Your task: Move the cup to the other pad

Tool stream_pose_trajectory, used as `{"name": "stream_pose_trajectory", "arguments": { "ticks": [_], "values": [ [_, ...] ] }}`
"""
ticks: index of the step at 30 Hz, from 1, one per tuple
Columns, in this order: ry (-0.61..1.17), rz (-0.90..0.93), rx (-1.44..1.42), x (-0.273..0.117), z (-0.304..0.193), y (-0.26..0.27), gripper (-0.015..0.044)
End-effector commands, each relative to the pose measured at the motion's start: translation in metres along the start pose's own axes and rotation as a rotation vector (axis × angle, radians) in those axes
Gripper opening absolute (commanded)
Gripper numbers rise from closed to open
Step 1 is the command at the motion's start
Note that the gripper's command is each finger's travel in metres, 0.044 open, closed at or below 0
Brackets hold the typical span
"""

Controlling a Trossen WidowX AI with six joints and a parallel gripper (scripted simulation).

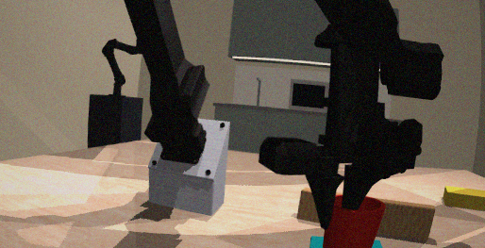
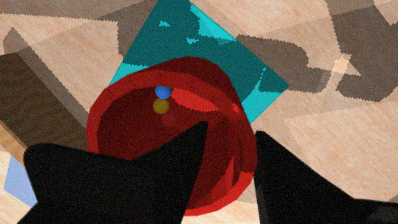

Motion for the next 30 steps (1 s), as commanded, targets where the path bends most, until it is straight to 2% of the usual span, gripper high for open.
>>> {"name": "stream_pose_trajectory", "arguments": {
  "ticks": [1,30],
  "values": [
    [0.001,0.001,0.001,-0.004,0.0,0.0,0.0128],
    [0.0,0.001,-0.001,-0.039,-0.001,0.001,0.0128]
  ]
}}
Point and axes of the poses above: the point midway between the two fingers, 35 mm back from their tips, its own x axis out along the fingers, its own y axis across the jaws, z = x × y, the point moved 8 cm from there along -x, back along the fingers, and after that the axes turned 8 degrees about x, right-handed, at the moved point
